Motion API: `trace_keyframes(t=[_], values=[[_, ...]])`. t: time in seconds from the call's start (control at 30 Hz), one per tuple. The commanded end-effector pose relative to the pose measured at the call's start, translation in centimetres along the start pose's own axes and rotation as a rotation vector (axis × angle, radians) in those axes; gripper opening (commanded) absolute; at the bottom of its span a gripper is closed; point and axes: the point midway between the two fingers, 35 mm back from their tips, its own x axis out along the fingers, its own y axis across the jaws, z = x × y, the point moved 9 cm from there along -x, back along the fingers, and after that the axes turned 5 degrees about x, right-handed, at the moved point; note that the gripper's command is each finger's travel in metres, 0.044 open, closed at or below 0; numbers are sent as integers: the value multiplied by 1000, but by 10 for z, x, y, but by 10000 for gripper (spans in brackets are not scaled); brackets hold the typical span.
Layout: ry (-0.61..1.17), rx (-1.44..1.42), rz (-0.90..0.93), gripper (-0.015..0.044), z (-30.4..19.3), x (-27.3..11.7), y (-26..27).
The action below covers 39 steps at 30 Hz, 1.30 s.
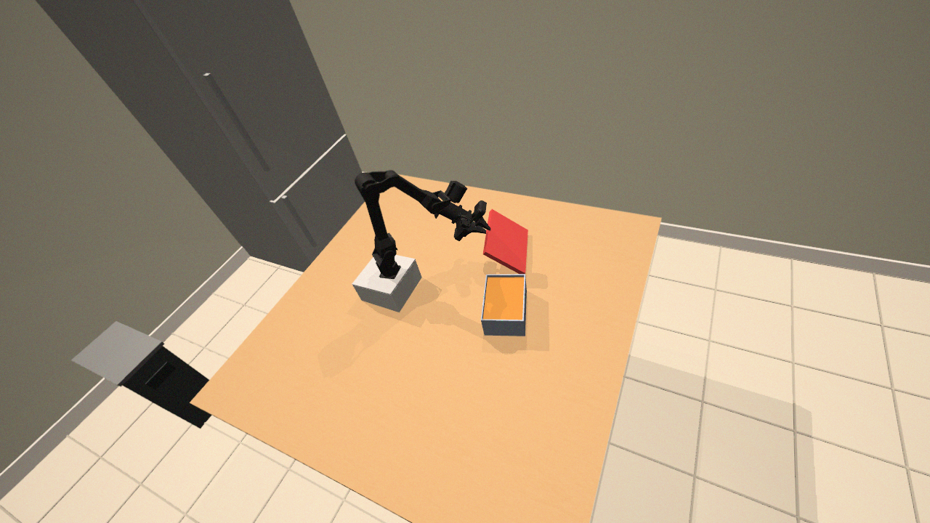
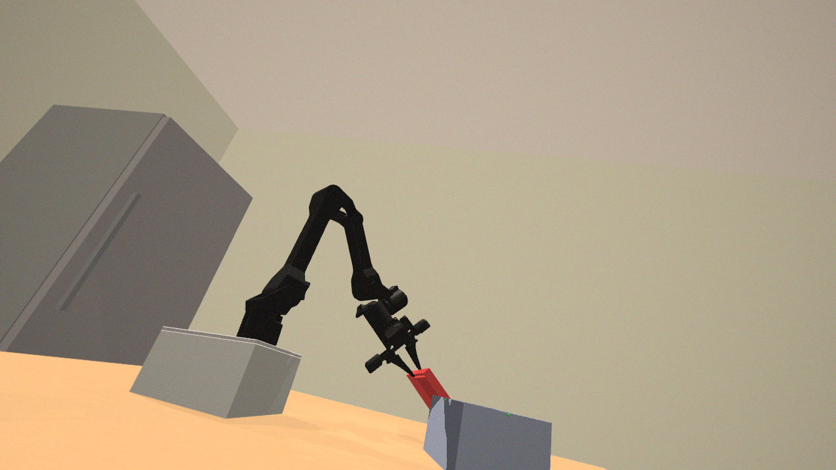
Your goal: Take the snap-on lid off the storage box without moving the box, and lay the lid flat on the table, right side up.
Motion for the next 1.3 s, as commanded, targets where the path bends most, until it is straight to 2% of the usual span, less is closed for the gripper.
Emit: trace_keyframes(t=[0.0,1.27], values=[[-6,5,7,0,1,3,-3],[-6,5,7,0,3,22,-26]])
